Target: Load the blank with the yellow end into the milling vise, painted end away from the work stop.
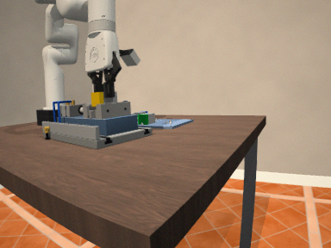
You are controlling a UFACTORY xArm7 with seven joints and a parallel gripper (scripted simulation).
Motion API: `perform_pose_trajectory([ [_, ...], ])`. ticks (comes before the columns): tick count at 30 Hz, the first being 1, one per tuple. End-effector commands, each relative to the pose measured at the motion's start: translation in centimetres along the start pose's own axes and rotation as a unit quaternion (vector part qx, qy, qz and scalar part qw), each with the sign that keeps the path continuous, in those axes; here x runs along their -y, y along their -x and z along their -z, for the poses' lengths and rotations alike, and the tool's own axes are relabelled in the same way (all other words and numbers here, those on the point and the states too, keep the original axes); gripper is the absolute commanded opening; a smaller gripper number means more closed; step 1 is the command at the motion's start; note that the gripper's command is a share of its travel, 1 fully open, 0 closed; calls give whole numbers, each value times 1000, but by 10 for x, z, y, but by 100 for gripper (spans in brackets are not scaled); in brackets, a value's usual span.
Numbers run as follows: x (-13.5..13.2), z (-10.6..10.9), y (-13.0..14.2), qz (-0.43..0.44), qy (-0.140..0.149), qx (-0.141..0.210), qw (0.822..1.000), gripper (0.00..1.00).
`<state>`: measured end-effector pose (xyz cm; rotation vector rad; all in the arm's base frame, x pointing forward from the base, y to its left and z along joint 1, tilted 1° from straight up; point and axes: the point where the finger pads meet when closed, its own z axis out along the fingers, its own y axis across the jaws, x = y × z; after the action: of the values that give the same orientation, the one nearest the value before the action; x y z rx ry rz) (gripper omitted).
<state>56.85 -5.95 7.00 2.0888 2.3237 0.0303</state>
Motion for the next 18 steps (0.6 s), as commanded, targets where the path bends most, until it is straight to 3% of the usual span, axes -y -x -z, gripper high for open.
perform_pose_trajectory([
  [1,-2,2,0,0,3,1,1000,0],
  [18,-2,1,0,0,3,1,1000,0],
])
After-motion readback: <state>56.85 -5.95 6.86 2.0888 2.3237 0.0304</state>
